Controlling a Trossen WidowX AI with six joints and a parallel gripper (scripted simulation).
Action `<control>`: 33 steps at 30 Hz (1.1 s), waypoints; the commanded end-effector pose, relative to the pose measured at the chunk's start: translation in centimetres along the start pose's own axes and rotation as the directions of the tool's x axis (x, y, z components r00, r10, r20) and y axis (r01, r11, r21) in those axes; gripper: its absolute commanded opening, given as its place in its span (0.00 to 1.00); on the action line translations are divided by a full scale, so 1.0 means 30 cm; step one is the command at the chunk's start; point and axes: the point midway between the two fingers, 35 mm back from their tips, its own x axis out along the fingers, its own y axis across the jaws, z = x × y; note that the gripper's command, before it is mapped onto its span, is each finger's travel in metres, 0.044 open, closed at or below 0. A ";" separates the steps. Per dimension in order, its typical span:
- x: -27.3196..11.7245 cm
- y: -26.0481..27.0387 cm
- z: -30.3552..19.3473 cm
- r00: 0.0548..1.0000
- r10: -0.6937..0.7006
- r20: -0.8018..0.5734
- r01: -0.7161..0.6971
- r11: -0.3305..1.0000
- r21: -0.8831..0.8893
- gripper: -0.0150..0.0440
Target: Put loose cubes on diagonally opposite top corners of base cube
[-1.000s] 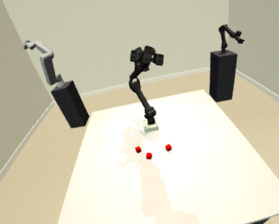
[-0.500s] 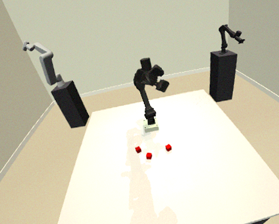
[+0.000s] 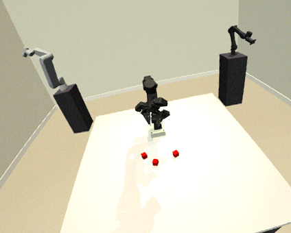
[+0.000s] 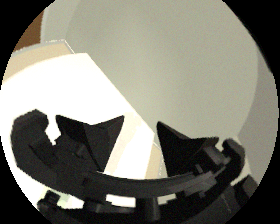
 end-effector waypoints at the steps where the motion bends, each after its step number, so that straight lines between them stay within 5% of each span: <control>1: 0.061 0.031 -0.121 0.990 0.068 -0.126 -0.070 0.998 -0.009 0.70; 18: 0.131 0.174 -0.636 0.739 0.389 -0.551 -0.350 0.919 0.179 0.70; 33: 0.026 0.294 -0.917 0.431 0.640 -0.637 -0.458 0.763 0.456 0.70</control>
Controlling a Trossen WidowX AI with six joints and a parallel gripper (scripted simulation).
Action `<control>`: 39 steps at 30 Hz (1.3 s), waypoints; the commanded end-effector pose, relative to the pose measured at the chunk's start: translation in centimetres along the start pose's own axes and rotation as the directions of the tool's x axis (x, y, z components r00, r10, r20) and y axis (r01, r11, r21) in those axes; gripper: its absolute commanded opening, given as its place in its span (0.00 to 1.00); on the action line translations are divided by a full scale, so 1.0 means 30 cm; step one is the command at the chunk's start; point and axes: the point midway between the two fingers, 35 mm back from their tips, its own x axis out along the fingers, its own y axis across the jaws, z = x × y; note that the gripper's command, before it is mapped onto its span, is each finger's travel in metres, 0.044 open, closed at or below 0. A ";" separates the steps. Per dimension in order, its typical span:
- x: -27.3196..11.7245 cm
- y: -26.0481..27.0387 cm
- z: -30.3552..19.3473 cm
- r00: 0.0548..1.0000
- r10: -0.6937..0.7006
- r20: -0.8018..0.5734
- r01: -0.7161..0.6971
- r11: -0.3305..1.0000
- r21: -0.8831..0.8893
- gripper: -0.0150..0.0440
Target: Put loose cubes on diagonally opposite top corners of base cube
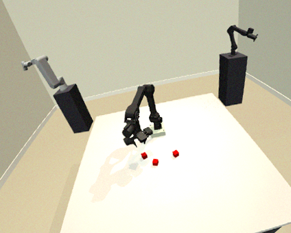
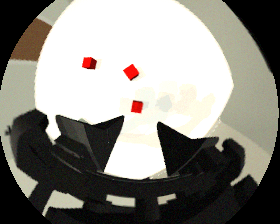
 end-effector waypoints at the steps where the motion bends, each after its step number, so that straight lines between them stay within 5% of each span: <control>1: 0.013 0.011 -0.023 0.999 0.039 -0.017 -0.039 0.999 0.005 0.70; 11: 0.215 0.019 -0.026 0.999 0.039 -0.017 -0.039 0.999 0.005 0.70; 39: 0.360 0.025 -0.028 0.999 0.039 -0.017 -0.039 0.999 0.005 0.70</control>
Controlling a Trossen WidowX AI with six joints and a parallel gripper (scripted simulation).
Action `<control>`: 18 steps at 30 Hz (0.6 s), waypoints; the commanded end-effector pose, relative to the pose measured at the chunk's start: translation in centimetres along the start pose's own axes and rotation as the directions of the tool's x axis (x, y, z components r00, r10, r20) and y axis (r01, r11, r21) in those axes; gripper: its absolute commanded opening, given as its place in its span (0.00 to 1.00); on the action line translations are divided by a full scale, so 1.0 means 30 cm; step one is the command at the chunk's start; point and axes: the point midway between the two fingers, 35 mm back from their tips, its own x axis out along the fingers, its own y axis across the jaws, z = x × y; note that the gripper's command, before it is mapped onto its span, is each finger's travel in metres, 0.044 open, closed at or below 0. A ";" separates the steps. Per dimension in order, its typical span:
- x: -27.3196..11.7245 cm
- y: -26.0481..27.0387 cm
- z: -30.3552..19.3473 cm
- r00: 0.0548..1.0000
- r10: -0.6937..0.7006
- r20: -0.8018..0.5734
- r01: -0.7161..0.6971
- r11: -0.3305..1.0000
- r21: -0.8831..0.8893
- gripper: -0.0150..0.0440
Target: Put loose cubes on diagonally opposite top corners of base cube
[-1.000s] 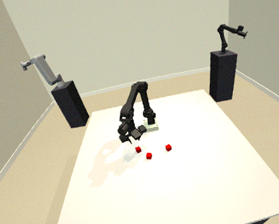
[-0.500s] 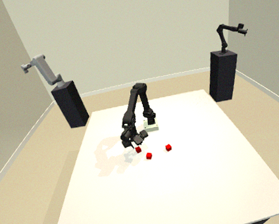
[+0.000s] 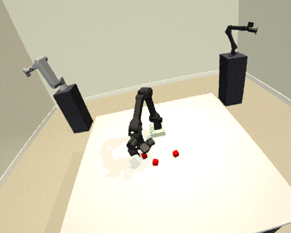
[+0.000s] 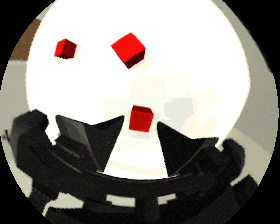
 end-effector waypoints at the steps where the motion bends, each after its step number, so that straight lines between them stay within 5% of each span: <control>1: 0.023 0.003 0.001 1.000 0.003 0.004 -0.003 1.000 -0.004 0.70; 5: 0.036 0.004 0.000 1.000 0.003 0.004 -0.003 1.000 -0.004 0.70; 11: 0.036 0.004 0.000 1.000 0.003 0.004 -0.003 1.000 -0.004 0.44; 18: 0.012 0.000 0.004 1.000 0.003 0.004 -0.003 1.000 -0.004 0.43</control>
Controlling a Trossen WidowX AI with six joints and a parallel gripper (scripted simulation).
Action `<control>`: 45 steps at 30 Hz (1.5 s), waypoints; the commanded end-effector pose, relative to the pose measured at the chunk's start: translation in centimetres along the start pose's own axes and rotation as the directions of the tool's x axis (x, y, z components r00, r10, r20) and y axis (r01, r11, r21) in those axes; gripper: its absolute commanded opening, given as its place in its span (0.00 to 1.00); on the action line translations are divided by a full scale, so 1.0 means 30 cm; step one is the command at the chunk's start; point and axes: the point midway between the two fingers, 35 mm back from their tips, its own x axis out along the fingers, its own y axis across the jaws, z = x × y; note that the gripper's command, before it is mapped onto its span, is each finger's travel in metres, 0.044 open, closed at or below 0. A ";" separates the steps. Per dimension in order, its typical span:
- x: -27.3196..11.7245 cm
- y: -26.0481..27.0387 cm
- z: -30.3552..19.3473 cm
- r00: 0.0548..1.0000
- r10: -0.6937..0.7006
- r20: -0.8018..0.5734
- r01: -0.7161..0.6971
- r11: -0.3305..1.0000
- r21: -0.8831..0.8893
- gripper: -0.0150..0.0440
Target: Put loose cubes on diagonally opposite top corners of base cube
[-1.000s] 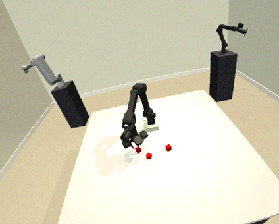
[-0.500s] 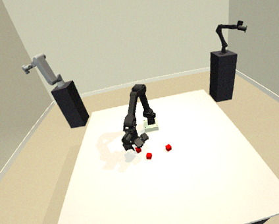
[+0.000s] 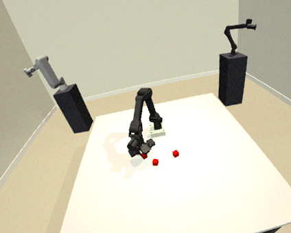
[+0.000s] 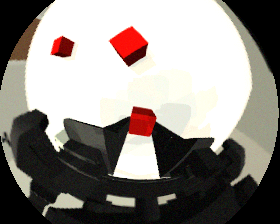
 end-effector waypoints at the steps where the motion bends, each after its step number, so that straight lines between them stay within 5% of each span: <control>1: -0.031 -0.006 0.007 1.000 -0.001 0.006 0.001 1.000 -0.003 0.43; 32: -0.356 -0.003 0.003 1.000 -0.001 0.006 0.001 1.000 -0.003 0.43; 45: -0.344 0.057 0.073 1.000 0.001 0.007 -0.001 0.996 0.091 0.43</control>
